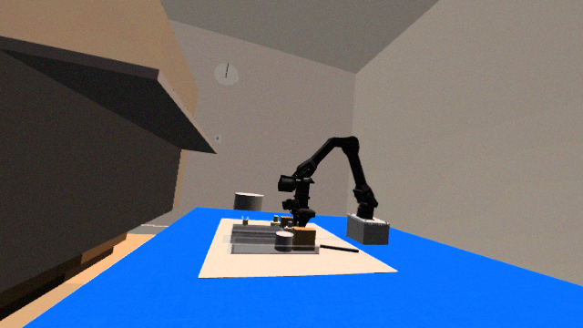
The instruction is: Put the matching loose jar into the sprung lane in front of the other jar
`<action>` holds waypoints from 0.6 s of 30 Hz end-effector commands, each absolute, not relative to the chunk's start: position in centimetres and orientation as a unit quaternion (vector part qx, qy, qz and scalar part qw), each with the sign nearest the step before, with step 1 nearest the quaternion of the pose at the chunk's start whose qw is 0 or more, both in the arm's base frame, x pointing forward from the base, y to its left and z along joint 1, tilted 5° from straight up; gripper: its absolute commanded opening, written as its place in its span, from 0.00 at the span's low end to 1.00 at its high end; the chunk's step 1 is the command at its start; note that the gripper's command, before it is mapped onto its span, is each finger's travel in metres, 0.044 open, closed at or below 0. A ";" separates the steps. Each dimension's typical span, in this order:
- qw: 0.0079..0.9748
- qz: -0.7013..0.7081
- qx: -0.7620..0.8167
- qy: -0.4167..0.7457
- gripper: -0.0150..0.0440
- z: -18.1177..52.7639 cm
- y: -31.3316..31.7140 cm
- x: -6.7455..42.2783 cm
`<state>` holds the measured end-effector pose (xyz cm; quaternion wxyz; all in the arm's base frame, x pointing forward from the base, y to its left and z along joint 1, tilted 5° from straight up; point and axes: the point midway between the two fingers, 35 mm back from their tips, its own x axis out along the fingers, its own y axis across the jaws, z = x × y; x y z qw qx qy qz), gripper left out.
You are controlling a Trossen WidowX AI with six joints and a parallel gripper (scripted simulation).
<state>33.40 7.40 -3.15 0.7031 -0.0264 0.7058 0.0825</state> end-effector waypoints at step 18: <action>0.703 0.082 -0.025 0.706 0.73 -1.1 7.1 32.1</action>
